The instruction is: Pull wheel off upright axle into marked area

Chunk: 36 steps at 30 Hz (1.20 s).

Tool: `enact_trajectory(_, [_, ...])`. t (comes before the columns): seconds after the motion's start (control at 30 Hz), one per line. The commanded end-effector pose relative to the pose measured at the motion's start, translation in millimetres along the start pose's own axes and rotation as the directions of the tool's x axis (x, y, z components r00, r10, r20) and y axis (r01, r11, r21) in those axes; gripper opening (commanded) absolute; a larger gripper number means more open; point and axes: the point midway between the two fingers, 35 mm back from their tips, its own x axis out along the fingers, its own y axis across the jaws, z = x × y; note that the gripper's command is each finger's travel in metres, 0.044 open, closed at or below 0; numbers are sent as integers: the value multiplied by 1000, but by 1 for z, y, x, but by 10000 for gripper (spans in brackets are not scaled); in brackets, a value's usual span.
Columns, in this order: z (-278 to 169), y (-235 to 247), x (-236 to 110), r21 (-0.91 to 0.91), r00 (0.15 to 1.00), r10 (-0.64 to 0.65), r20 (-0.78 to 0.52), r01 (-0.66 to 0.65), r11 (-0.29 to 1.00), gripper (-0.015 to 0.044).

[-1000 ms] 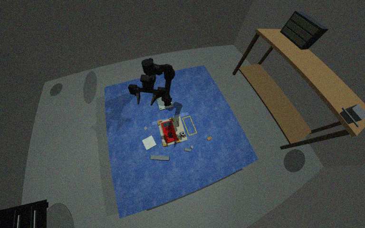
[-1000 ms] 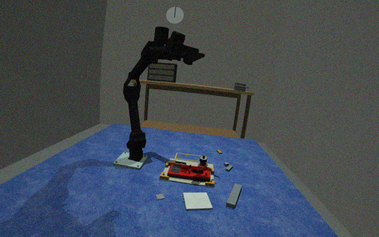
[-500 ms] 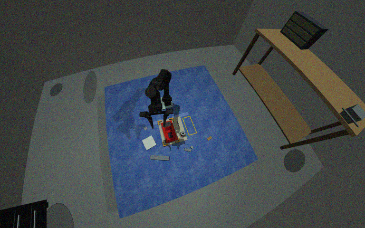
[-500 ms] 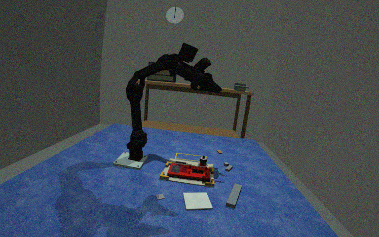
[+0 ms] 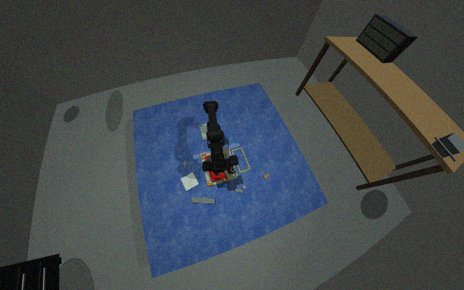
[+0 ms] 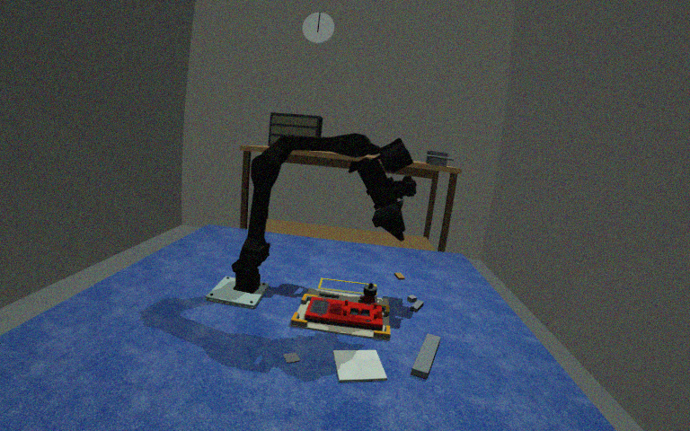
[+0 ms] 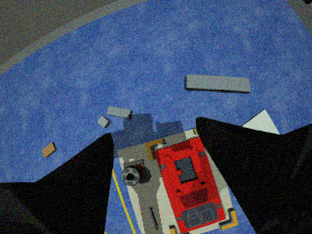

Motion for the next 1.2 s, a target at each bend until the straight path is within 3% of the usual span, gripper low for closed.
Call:
enact_trajectory(0.0, [-38, 25, 40, -36, 978, -14, -206, 7, 999, 300])
enact_trajectory(0.3, [-116, 70, 87, -183, 838, -122, -532, 27, 983, 300])
enact_trajectory(0.73, [-117, 73, 91, -186, 834, -125, -538, 27, 982, 300])
enact_trajectory(1.17, [-149, 65, 141, -186, 834, -125, -538, 27, 982, 300])
